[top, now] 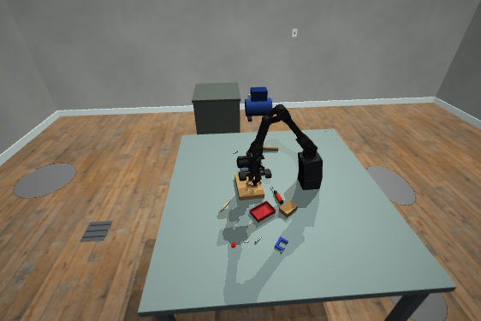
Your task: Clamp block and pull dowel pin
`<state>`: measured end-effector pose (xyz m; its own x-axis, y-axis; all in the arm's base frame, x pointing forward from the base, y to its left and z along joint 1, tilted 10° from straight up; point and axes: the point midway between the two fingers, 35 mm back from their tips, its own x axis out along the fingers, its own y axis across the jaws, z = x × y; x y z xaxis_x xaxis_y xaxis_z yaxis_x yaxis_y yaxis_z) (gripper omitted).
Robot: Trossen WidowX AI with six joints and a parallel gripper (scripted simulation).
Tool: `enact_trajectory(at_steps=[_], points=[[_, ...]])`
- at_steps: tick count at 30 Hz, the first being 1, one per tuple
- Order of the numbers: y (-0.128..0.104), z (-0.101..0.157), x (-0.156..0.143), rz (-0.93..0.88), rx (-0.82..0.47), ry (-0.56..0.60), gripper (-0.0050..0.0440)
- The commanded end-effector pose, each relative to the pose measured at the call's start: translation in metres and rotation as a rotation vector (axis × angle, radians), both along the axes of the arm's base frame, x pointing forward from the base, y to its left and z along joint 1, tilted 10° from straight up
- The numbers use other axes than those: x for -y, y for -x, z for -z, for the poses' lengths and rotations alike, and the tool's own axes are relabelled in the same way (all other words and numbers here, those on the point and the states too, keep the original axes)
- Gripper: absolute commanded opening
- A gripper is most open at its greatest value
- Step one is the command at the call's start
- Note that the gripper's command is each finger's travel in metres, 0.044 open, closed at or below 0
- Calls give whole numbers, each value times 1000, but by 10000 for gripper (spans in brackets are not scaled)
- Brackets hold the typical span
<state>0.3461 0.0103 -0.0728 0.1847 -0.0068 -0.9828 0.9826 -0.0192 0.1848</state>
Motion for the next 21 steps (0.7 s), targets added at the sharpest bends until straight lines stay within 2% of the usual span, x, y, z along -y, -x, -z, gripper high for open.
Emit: enact_trajectory(at_steps=[1, 15, 19, 21], points=[[2, 7, 1, 3, -12, 5, 0], [2, 7, 1, 3, -12, 5, 0], [1, 7, 22, 3, -13, 5, 0], [1, 7, 22, 3, -13, 5, 0]])
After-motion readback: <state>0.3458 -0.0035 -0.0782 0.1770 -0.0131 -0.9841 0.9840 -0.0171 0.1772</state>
